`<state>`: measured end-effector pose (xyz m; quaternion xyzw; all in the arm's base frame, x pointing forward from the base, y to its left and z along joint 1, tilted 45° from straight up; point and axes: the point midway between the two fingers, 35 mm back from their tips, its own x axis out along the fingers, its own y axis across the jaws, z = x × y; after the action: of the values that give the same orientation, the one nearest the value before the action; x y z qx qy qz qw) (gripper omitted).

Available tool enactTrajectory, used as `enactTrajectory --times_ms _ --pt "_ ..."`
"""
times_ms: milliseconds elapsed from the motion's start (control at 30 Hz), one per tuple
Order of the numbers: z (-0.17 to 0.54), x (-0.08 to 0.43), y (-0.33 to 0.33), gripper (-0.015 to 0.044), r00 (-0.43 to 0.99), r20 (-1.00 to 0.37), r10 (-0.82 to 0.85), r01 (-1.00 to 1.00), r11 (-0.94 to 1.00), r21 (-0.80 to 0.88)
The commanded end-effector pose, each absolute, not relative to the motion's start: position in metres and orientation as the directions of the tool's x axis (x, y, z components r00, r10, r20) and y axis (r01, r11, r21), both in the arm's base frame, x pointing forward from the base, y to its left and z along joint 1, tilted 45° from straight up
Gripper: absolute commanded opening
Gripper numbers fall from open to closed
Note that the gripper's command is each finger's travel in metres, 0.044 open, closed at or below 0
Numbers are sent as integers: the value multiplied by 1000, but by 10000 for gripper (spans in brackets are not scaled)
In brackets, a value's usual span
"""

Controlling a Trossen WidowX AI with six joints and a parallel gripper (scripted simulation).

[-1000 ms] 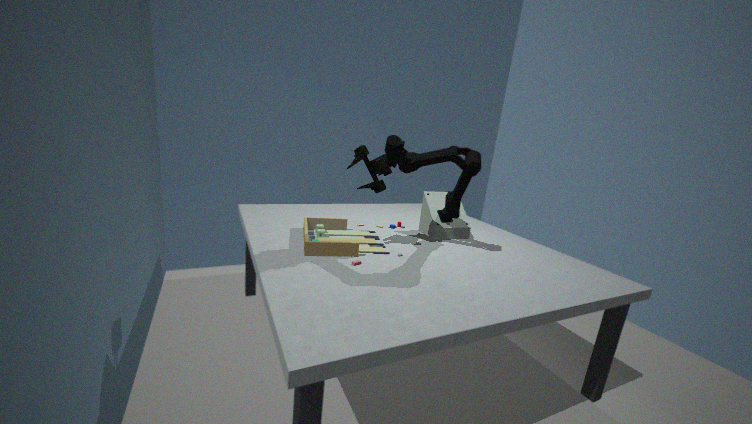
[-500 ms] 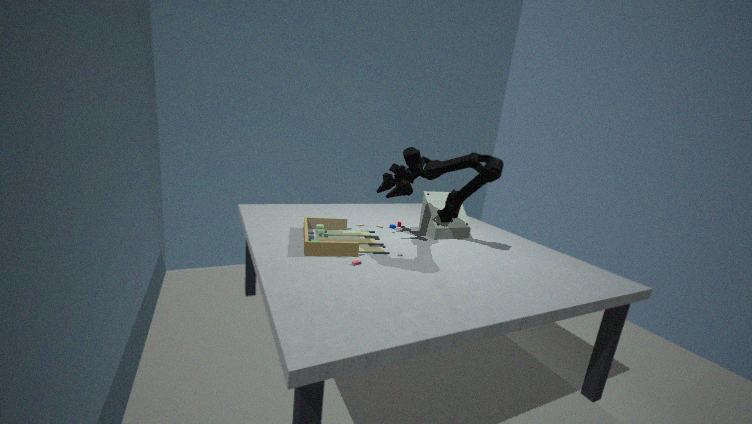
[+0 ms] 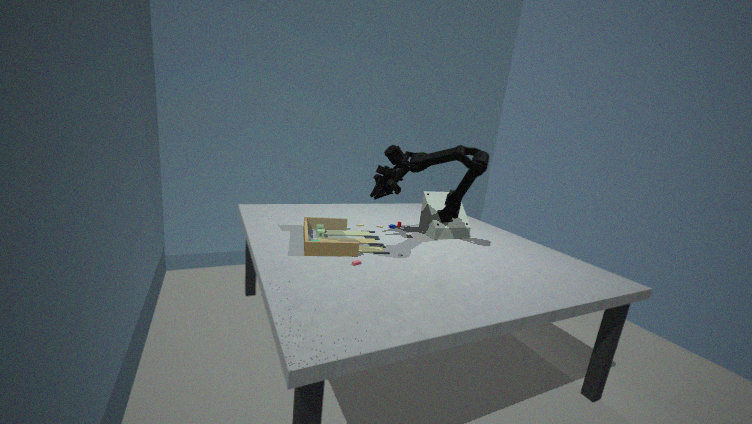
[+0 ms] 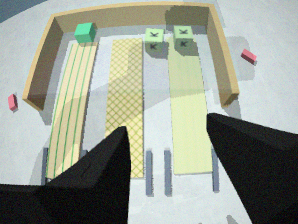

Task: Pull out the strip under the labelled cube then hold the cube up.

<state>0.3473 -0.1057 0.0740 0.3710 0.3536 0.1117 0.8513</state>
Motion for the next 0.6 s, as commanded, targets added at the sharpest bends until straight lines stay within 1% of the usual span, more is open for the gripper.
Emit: enactTrajectory --times_ms 0,133,267,433,567 --pt "51 363 -104 111 614 -602 510 123 691 712" --pt "26 373 -96 6 461 -672 580 185 678 712" --pt "3 378 -88 0 297 -711 637 209 683 700" --pt "-23 379 -79 0 94 -717 690 196 693 693" --pt "-26 379 -78 0 66 -714 697 193 693 694"
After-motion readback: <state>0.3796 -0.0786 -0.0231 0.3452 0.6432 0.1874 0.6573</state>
